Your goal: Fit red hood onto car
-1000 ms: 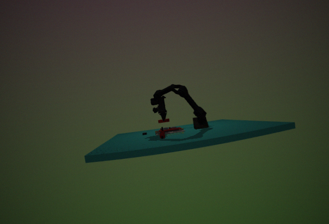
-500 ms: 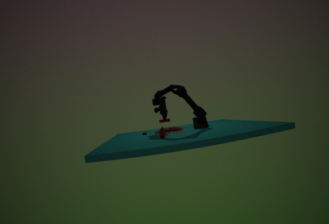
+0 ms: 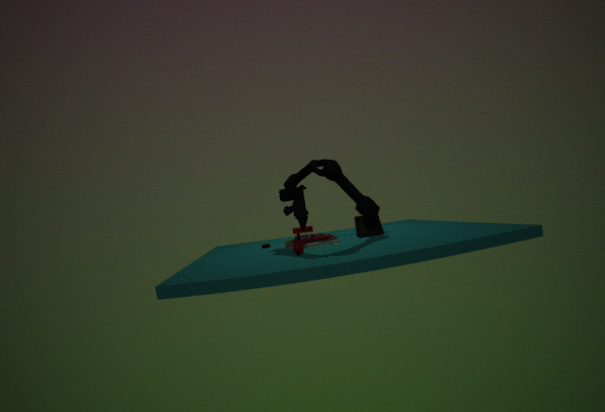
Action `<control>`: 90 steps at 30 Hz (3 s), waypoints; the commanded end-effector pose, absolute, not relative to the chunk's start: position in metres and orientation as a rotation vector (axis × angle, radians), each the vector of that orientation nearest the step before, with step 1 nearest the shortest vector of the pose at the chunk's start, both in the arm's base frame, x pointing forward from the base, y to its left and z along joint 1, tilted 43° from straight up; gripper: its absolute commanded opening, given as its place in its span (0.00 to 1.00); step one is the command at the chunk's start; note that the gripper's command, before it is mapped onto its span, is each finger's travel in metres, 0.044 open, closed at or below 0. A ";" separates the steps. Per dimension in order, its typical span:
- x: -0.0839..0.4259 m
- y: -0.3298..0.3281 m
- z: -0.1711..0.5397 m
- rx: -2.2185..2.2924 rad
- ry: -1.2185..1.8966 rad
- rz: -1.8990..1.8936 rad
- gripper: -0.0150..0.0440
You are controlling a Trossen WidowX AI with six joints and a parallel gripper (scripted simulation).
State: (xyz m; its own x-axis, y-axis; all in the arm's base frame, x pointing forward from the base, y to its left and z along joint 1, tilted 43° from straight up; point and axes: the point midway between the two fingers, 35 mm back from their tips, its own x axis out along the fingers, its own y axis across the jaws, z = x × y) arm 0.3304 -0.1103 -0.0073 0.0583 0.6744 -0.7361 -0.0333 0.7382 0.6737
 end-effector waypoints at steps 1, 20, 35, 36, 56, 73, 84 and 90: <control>0.331 -0.105 -0.014 0.575 1.421 0.580 0.25; 0.329 -0.105 -0.014 0.575 1.421 0.580 0.25; 0.329 -0.103 -0.015 0.575 1.421 0.580 0.25; 0.329 -0.103 -0.015 0.575 1.421 0.580 0.25; 0.330 -0.098 -0.021 0.575 1.421 0.580 0.25; 0.330 -0.096 -0.023 0.575 1.421 0.580 0.25; 0.330 -0.099 -0.020 0.574 1.421 0.579 0.25; 0.330 -0.100 -0.019 0.574 1.422 0.579 0.25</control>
State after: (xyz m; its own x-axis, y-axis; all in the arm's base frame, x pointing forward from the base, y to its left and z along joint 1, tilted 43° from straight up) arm 0.3303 -0.0989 -0.0193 0.0667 0.6784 -0.7316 -0.0281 0.7343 0.6783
